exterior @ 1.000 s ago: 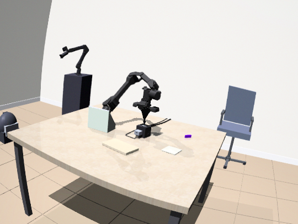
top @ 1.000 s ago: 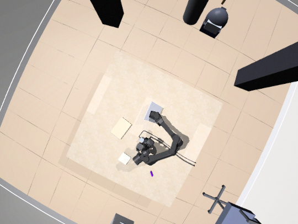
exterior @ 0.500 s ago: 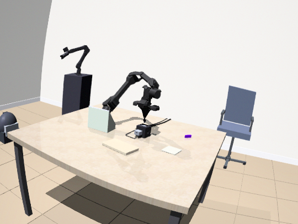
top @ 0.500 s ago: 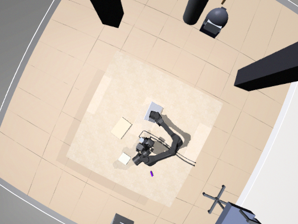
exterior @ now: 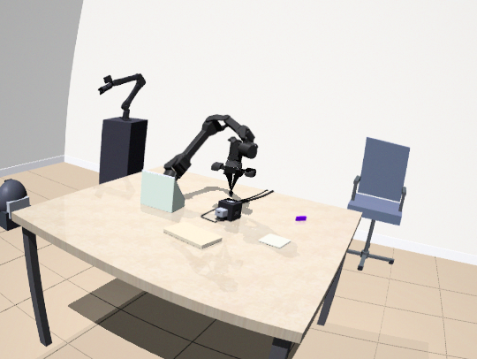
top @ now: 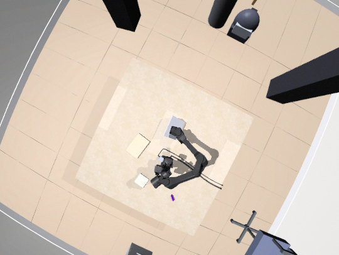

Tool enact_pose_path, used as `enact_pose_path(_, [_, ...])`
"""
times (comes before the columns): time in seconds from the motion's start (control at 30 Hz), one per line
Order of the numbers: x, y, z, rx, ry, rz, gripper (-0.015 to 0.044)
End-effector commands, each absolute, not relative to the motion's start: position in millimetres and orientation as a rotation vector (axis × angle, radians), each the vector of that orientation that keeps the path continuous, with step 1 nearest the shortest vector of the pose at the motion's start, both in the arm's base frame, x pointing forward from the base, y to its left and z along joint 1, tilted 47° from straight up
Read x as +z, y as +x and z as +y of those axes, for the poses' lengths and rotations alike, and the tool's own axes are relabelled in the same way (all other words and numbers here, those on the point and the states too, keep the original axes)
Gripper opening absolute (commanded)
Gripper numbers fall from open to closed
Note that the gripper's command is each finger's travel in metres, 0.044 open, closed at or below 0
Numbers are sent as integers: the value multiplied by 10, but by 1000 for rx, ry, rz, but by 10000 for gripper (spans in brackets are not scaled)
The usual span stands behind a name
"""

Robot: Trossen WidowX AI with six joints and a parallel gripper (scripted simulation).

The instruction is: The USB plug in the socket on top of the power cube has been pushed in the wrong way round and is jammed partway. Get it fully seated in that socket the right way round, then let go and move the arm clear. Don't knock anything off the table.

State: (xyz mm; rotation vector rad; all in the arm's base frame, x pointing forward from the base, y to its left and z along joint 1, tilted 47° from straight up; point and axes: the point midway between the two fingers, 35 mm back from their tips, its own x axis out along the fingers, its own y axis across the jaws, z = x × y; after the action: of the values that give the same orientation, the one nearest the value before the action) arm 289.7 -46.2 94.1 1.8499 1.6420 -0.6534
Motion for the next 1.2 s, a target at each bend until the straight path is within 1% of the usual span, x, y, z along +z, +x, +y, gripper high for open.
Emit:
enact_pose_path(0.0, [940, 2898, -461, -569, 1785, 1644, 0])
enact_pose_path(1.17, [940, 2898, -461, 192, 1091, 1531, 0])
